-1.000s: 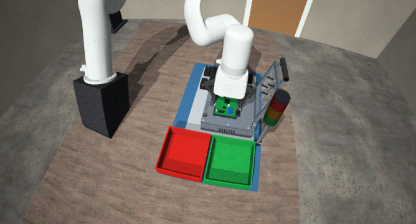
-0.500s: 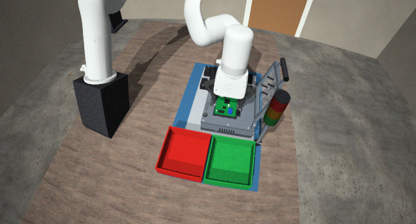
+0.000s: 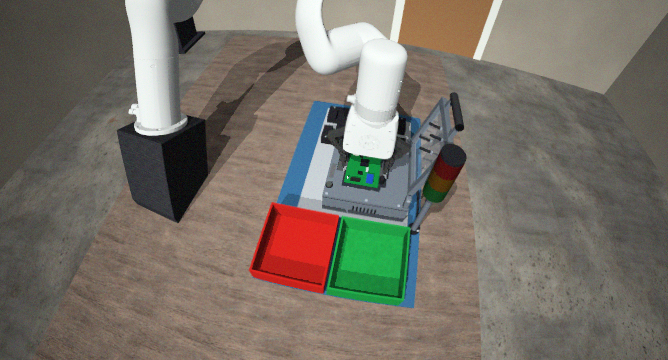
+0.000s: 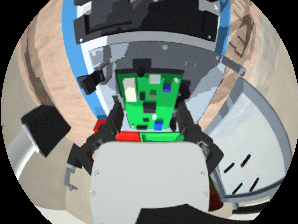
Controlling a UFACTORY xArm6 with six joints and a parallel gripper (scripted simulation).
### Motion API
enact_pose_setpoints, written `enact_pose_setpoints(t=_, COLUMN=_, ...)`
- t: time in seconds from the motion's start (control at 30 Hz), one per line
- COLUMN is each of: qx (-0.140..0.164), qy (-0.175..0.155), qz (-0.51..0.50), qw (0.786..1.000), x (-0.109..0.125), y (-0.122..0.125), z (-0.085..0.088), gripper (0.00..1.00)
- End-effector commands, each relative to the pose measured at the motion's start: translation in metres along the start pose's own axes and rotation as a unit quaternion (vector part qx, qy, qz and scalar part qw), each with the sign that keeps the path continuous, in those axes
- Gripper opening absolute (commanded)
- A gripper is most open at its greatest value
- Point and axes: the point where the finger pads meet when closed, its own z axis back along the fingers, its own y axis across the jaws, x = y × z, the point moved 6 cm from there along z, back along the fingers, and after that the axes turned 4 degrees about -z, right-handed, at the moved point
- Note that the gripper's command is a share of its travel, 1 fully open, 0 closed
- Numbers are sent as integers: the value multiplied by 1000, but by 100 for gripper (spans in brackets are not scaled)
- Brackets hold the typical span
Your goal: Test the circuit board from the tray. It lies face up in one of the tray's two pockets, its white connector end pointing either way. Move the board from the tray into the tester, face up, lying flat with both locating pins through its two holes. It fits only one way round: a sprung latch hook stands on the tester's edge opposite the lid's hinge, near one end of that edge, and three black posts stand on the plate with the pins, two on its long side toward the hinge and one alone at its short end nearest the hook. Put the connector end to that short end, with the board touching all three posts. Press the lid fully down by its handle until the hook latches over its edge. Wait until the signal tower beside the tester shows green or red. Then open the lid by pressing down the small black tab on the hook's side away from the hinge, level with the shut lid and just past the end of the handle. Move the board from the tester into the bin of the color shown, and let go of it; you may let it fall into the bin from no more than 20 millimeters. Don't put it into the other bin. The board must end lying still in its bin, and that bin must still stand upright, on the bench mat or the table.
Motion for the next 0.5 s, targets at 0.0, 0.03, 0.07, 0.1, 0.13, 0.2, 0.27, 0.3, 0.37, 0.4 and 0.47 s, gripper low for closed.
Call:
enact_pose_setpoints(t=0.0, qx=2, qy=0, qz=0, qw=1000, x=0, y=1, z=5, gripper=100)
enact_pose_setpoints(t=0.03, qx=2, qy=0, qz=0, qw=1000, x=0, y=1, z=8, gripper=100)
enact_pose_setpoints(t=0.07, qx=2, qy=0, qz=0, qw=1000, x=0, y=1, z=11, gripper=100)
enact_pose_setpoints(t=0.1, qx=2, qy=0, qz=0, qw=1000, x=0, y=1, z=11, gripper=100)
enact_pose_setpoints(t=0.13, qx=2, qy=0, qz=0, qw=1000, x=0, y=1, z=11, gripper=100)
enact_pose_setpoints(t=0.2, qx=2, qy=0, qz=0, qw=1000, x=0, y=1, z=19, gripper=100)
enact_pose_setpoints(t=0.27, qx=2, qy=0, qz=0, qw=1000, x=0, y=1, z=30, gripper=100)
enact_pose_setpoints(t=0.3, qx=2, qy=0, qz=0, qw=1000, x=0, y=1, z=36, gripper=100)
enact_pose_setpoints(t=0.37, qx=2, qy=0, qz=0, qw=1000, x=0, y=1, z=51, gripper=100)
enact_pose_setpoints(t=0.4, qx=2, qy=0, qz=0, qw=1000, x=0, y=1, z=60, gripper=100)
enact_pose_setpoints(t=0.47, qx=2, qy=0, qz=0, qw=1000, x=0, y=1, z=79, gripper=100)
